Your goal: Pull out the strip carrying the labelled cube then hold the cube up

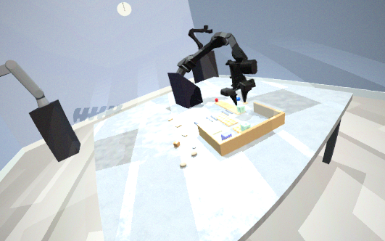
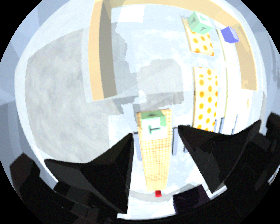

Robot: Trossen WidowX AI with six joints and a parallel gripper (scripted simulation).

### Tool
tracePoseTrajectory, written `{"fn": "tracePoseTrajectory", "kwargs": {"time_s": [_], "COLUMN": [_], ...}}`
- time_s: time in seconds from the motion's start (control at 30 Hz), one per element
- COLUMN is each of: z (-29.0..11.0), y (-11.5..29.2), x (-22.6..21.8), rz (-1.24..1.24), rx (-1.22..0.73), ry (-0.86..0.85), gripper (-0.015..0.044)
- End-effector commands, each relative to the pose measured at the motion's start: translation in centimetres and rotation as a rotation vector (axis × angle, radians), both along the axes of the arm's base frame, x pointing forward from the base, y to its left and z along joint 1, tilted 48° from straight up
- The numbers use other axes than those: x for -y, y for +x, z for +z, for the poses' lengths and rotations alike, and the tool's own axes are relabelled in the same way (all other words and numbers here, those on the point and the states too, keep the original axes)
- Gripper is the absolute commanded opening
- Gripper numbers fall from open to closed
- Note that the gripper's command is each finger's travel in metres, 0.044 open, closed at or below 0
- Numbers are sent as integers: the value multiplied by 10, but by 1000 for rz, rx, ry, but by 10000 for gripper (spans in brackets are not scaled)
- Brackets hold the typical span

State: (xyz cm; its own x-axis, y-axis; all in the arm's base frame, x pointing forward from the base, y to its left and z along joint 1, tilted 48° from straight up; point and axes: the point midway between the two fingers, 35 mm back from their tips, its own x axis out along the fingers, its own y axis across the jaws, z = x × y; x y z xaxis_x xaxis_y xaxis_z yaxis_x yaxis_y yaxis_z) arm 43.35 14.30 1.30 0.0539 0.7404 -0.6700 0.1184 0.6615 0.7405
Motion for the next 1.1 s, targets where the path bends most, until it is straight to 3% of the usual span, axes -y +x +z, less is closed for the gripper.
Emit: {"fn": "tracePoseTrajectory", "kwargs": {"time_s": [0.0,0.73,0.87,1.07], "z": [-7,-24,-22,-22], "y": [-1,0,1,1], "x": [-7,-27,-26,-26], "rz": [0,0,3,3], "rx": [-10,-10,-4,-4], "ry": [-1,1,4,4], "gripper": [250,250,145,105]}}
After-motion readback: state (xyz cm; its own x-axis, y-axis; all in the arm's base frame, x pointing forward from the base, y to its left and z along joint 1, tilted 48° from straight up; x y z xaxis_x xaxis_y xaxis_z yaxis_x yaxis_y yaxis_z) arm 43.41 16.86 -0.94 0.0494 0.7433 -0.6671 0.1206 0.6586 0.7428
